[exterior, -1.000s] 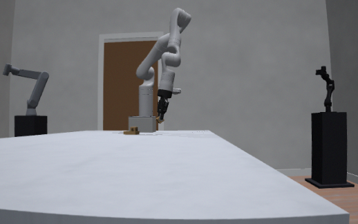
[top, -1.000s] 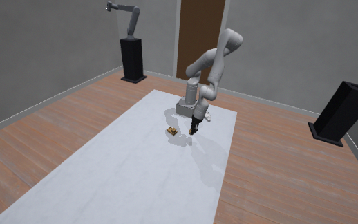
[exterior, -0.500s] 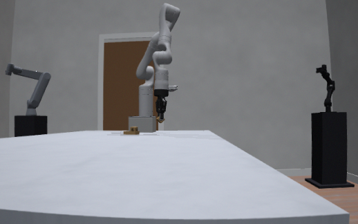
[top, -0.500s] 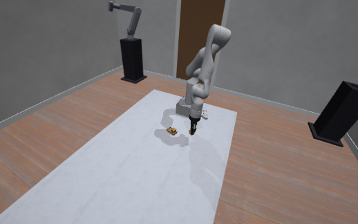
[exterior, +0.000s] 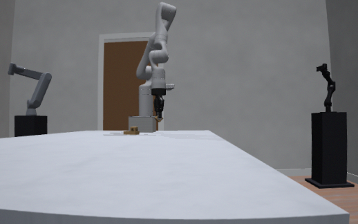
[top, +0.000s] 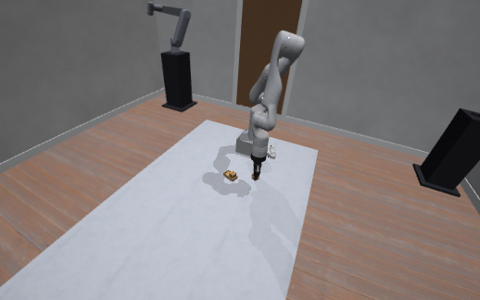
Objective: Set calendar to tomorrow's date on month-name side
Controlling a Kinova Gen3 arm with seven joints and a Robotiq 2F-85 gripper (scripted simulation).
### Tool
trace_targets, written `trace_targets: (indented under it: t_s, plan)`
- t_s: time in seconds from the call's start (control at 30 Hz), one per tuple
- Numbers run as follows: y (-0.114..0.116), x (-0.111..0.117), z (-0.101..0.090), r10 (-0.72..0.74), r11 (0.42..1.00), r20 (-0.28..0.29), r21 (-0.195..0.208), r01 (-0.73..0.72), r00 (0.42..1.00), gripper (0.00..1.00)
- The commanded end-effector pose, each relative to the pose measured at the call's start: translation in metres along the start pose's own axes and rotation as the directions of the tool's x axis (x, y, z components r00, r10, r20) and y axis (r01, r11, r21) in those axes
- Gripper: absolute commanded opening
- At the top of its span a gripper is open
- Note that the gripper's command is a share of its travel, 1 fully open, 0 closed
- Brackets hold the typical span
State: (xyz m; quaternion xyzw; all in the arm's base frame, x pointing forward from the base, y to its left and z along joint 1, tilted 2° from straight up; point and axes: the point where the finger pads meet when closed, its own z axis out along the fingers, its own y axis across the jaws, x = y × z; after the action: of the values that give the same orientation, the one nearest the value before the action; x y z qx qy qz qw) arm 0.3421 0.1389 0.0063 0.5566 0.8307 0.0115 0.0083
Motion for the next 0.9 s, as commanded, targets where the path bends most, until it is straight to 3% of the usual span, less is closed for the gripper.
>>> trace_targets:
  t_s: [0.0,0.2,0.63,0.87]
  plan:
    - [0.0002,-0.0013,-0.0002,0.004,1.0,-0.007,0.0,-0.004,1.0,0.26]
    - [-0.001,-0.0019,0.0012,0.004,1.0,-0.034,0.007,-0.004,0.999,0.26]
    - [-0.0018,-0.0036,0.0022,0.005,1.0,-0.198,0.011,-0.003,0.98,0.26]
    - [-0.0001,-0.0041,0.0005,0.004,1.0,-0.241,0.002,-0.004,0.97,0.26]
